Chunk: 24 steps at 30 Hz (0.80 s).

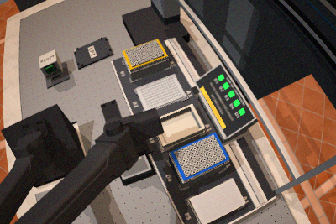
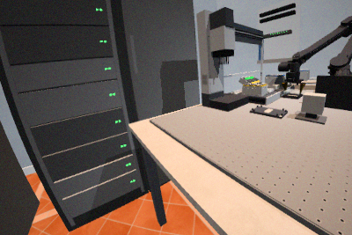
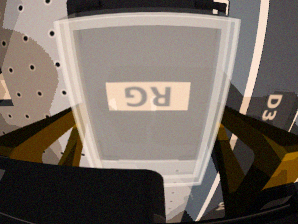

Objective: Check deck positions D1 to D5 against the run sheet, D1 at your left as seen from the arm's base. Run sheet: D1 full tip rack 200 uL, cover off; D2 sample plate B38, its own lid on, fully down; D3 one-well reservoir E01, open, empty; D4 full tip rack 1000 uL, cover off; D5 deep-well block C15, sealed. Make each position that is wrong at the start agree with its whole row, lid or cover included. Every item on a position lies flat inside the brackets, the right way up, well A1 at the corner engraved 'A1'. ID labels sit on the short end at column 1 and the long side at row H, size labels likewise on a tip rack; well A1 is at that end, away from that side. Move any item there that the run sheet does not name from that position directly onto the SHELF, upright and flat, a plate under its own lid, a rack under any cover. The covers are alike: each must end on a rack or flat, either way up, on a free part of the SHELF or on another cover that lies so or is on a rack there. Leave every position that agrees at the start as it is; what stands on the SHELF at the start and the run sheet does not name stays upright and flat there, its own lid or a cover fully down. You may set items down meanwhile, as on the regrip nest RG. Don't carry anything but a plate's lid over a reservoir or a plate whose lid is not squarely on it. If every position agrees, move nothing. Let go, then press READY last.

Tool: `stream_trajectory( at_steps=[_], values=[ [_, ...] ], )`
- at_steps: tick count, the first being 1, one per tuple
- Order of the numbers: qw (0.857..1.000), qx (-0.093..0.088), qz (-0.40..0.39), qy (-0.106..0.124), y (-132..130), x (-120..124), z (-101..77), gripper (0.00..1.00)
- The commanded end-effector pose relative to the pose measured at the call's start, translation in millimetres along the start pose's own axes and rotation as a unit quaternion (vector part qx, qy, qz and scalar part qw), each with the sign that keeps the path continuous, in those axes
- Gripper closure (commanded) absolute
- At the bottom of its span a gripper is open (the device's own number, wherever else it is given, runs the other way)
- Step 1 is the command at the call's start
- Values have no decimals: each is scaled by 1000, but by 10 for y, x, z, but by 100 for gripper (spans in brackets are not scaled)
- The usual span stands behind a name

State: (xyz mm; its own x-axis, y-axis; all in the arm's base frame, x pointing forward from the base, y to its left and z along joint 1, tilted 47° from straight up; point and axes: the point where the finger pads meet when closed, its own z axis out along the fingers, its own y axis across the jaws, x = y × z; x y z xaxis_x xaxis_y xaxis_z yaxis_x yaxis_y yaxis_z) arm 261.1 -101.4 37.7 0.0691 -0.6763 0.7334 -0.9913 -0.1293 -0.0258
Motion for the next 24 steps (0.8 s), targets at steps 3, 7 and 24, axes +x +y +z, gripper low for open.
stream_trajectory(
  at_steps=[3,7,24],
  values=[
    [1000,8,0,-2,-55,3,1,100],
    [1000,1,0,-2,-24,-1,45,100],
    [1000,2,1,-2,-39,3,91,100]
  ],
)
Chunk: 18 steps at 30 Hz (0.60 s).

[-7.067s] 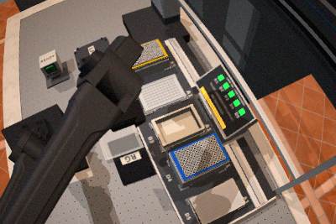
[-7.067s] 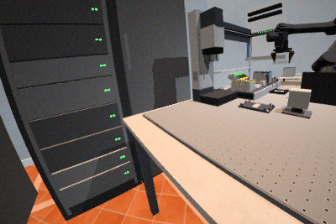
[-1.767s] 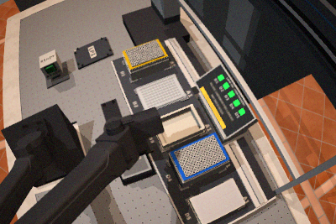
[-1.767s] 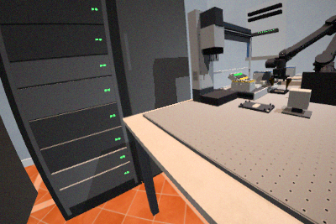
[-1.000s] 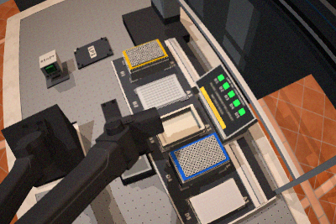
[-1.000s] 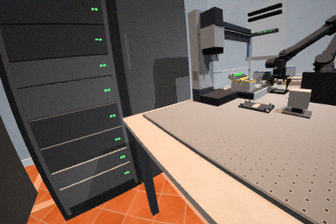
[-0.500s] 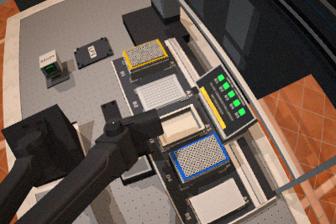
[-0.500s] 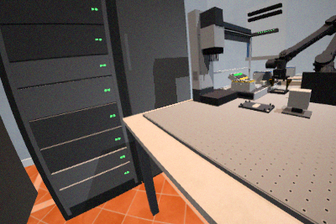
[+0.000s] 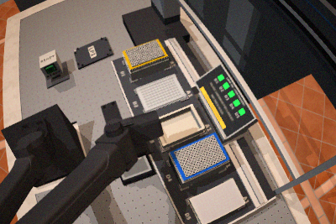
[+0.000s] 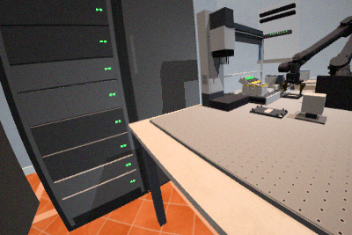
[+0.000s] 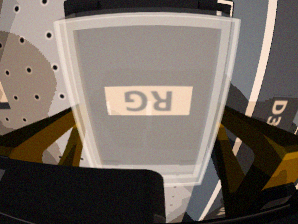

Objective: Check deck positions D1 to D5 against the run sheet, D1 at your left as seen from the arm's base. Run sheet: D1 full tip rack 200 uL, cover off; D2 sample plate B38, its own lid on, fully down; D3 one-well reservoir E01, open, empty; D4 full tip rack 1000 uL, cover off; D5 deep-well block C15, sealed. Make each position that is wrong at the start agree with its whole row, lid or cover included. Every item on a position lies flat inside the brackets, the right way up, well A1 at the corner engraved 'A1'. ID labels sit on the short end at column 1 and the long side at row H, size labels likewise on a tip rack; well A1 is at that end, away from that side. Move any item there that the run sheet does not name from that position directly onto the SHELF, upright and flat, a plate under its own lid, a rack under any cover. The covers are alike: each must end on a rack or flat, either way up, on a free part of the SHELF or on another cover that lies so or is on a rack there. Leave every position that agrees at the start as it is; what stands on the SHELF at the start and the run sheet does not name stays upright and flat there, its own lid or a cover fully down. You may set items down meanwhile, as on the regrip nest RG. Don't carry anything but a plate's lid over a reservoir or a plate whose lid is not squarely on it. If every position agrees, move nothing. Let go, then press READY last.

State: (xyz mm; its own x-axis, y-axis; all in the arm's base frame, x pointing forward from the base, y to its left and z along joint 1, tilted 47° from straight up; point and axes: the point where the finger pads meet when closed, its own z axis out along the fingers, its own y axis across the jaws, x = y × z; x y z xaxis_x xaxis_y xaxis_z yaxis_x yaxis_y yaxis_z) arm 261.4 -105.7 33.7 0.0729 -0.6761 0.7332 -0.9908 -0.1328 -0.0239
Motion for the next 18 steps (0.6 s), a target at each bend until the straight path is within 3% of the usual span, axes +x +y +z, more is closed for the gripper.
stream_trajectory(
  at_steps=[1,18],
  values=[
    [1000,1,1,-1,-35,-2,37,100],
    [1000,3,4,-1,-67,12,49,100]
  ],
)
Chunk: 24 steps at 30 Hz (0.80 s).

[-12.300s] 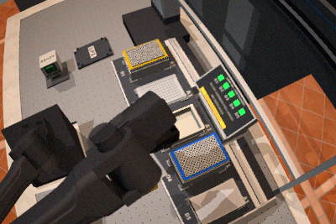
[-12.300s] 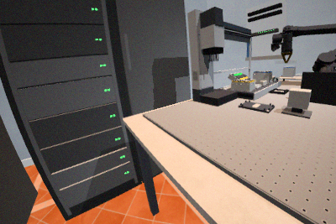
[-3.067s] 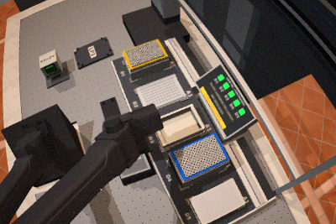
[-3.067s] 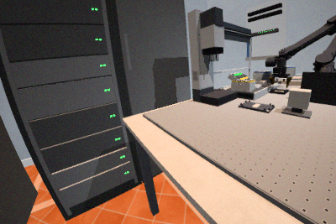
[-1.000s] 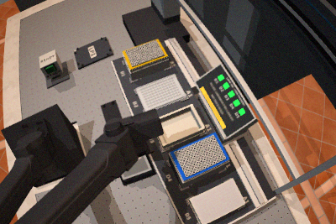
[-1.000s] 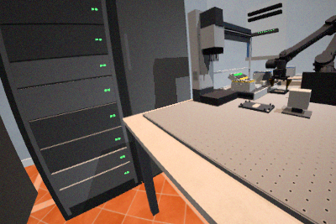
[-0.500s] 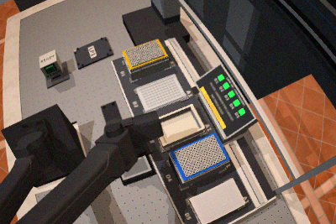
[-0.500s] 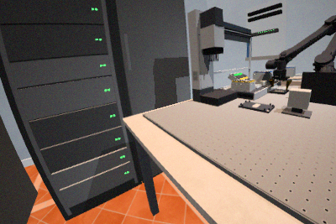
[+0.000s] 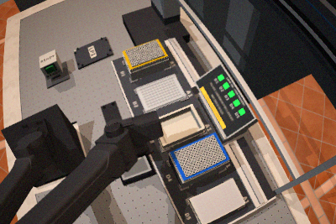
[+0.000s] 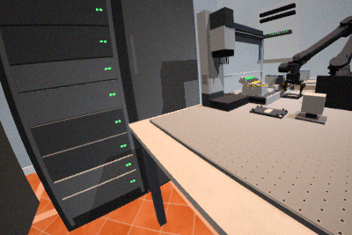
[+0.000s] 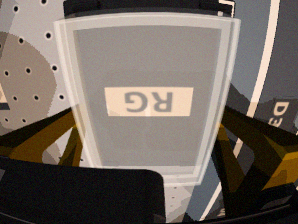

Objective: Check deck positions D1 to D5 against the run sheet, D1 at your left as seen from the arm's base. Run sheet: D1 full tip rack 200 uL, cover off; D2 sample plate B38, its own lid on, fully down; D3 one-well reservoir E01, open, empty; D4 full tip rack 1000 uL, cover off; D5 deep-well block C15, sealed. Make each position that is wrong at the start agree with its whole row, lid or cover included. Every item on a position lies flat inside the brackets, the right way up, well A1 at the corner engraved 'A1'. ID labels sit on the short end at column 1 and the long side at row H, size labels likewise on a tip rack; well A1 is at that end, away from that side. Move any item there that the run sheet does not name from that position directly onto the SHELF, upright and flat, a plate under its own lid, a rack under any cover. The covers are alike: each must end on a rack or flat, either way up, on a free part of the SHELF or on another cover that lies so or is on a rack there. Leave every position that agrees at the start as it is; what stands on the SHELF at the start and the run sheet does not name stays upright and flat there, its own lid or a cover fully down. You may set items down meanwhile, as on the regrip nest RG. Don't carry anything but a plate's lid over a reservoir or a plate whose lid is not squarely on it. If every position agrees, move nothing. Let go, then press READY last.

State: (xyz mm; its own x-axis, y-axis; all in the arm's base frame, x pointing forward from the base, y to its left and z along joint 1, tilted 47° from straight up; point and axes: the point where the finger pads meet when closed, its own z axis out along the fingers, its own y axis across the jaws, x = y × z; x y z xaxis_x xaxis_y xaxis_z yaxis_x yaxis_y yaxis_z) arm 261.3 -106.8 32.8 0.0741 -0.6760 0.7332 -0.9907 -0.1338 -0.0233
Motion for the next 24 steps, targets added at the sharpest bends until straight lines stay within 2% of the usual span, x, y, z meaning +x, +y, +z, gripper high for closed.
stream_trajectory(
  at_steps=[1,24],
  values=[
    [1000,3,5,-1,-71,12,34,100],
    [1000,7,6,-1,-115,20,18,100]
  ],
)
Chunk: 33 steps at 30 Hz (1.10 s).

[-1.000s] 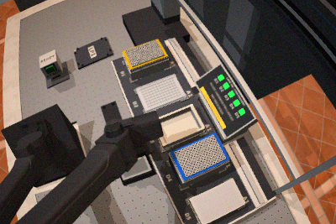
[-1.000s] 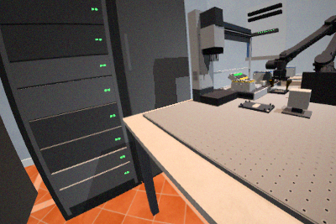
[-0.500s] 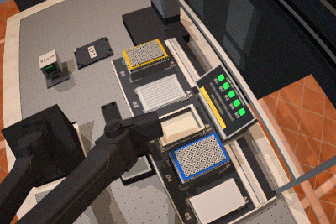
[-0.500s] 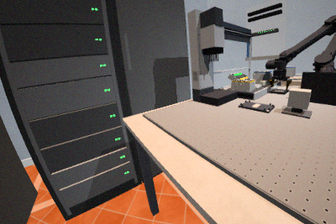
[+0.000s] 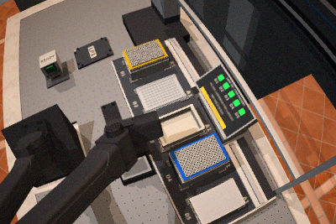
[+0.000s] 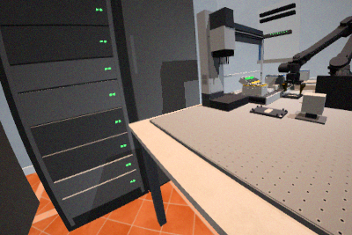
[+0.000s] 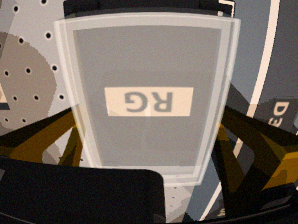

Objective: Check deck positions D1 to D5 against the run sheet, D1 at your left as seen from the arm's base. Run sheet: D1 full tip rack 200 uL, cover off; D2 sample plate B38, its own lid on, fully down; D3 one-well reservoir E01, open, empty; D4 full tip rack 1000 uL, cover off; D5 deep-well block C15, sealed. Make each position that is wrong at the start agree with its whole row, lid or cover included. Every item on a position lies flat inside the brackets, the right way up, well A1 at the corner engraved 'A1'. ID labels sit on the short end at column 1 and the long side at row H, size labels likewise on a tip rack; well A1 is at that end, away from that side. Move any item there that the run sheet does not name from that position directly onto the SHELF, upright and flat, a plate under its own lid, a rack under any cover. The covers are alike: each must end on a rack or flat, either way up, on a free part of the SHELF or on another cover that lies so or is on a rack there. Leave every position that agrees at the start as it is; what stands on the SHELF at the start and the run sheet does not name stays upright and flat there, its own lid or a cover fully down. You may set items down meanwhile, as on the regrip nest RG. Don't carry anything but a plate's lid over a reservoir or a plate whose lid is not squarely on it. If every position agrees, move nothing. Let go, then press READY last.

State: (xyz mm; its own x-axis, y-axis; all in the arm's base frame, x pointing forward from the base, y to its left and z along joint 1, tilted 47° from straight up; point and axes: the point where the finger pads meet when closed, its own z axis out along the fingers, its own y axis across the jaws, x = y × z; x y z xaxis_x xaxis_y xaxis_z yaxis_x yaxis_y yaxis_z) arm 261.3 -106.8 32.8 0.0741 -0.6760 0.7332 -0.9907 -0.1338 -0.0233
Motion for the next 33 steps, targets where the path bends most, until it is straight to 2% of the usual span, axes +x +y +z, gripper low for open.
stream_trajectory(
  at_steps=[1,10,11,14,33],
  values=[
    [1000,7,6,-1,-117,21,17,100],
    [1000,8,7,-1,-132,23,12,100],
    [1000,8,7,-1,-132,23,12,0],
    [1000,13,9,-2,-185,30,-12,0],
    [1000,13,9,-2,-185,30,-12,0]
  ],
)
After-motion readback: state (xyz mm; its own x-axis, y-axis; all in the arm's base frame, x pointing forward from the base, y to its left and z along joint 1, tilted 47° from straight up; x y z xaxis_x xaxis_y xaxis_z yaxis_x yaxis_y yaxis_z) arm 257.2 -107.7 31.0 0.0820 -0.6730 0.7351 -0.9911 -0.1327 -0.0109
